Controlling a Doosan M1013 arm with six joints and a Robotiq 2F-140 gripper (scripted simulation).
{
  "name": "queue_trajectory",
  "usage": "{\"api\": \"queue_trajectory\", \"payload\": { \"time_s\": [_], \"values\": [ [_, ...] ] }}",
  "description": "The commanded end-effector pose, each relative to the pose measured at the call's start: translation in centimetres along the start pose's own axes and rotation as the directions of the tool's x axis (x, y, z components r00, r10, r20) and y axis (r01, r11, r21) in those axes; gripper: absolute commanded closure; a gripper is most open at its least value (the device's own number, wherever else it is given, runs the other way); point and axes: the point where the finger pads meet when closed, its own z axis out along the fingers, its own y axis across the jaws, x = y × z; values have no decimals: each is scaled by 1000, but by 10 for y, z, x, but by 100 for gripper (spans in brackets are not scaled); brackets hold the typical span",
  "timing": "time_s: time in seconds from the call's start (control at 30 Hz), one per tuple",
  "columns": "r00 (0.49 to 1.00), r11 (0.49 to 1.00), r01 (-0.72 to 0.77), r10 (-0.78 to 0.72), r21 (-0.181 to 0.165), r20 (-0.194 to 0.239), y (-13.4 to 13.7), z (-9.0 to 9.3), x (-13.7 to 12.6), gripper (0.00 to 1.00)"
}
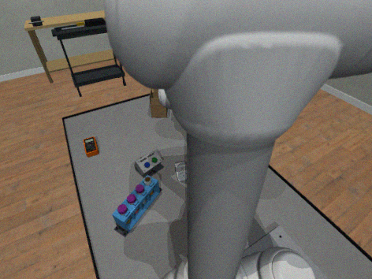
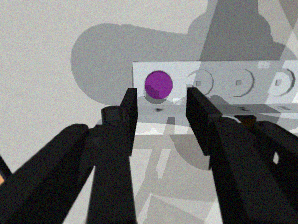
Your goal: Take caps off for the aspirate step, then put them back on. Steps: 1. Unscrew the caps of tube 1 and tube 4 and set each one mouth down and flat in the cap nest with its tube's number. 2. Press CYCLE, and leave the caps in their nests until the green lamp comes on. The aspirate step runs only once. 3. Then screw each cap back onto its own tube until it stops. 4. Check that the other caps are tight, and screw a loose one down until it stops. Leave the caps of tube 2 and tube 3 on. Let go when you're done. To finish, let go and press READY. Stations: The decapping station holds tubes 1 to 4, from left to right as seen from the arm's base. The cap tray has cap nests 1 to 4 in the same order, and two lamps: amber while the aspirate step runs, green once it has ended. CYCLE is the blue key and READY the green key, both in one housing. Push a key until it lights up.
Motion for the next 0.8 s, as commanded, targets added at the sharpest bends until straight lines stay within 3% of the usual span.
{"api": "queue_trajectory", "payload": {
  "time_s": [0.0,0.3,0.77],
  "values": [
    [1000,1000,0,0,0,1,0,18,-1,64],
    [1000,1000,0,0,0,1,0,62,-1,64],
    [1000,1000,0,0,0,1,0,66,-1,64]
  ]
}}
